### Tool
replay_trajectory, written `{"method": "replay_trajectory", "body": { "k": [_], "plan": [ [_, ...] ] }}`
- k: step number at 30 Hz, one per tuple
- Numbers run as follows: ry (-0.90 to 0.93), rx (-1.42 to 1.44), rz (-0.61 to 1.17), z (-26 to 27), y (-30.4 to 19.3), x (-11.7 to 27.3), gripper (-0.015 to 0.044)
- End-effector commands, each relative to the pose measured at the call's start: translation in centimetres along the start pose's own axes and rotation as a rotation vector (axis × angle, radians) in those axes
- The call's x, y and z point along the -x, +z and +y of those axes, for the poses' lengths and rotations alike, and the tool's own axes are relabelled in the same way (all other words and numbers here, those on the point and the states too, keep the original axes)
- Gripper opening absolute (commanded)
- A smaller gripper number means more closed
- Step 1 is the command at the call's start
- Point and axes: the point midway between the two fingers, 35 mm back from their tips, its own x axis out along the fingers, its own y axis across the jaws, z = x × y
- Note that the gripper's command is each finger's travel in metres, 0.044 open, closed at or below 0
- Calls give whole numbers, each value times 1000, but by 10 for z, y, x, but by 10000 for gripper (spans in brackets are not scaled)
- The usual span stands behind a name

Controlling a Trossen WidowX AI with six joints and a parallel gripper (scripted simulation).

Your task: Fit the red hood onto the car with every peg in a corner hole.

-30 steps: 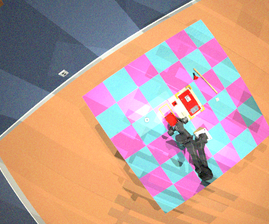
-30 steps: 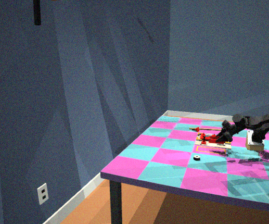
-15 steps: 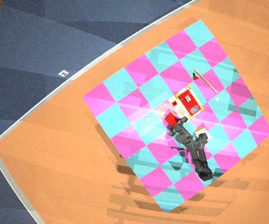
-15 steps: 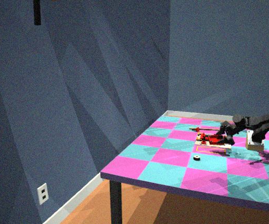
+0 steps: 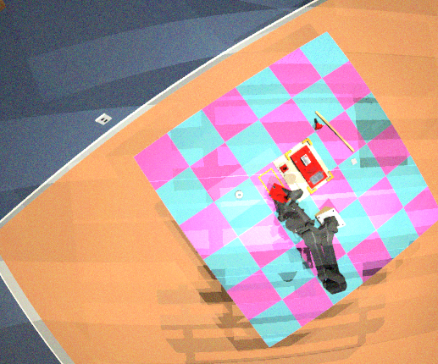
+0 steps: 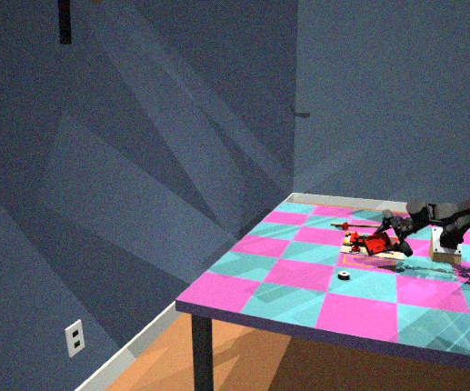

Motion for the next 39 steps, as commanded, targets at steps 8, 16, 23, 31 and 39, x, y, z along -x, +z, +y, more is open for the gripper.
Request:
{"method": "replay_trajectory", "body": {
  "k": [8, 16, 23, 31, 39],
  "plan": [
    [-4, 366, -2, -1, 1, 0, 0],
    [-5, 623, -2, -1, 0, 0, 0],
    [-5, 846, -1, -1, 0, 0, 0],
    [-5, 1101, 0, -1, 0, 0, 0],
    [-5, 1261, 0, 0, 0, -1, 0]
  ]
}}
